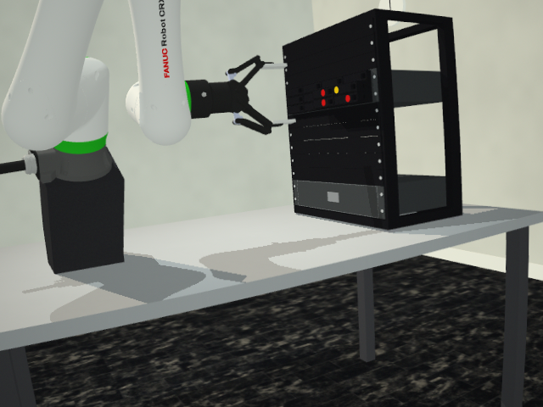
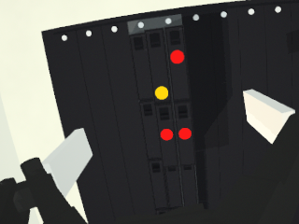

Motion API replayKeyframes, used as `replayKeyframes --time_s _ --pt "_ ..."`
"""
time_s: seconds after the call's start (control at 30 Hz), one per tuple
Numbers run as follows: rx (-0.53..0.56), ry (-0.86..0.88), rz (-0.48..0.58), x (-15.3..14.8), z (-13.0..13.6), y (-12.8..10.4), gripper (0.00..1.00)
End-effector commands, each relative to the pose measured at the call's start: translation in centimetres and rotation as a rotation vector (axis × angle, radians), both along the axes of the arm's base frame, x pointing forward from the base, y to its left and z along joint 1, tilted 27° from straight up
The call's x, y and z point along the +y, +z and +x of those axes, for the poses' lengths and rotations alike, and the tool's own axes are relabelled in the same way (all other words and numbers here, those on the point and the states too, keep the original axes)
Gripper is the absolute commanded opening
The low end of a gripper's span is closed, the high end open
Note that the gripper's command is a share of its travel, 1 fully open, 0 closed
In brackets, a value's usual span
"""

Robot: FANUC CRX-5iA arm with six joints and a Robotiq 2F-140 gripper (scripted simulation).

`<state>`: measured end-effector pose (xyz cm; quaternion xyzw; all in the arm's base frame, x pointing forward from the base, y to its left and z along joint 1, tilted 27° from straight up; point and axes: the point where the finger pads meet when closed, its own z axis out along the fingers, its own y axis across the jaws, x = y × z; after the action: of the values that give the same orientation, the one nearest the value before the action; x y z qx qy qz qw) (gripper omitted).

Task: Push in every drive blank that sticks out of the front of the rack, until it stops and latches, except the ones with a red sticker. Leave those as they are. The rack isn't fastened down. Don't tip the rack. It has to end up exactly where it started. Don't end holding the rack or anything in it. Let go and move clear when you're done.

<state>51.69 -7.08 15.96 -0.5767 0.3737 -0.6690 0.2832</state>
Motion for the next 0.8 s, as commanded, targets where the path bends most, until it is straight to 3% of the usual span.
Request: replayKeyframes --time_s 0.0,0.77 --pt "0.001 0.001 0.027 0.22 0.03 -0.26 1.00" --pt "0.007 0.003 0.115 0.90 0.06 -1.18 1.00"
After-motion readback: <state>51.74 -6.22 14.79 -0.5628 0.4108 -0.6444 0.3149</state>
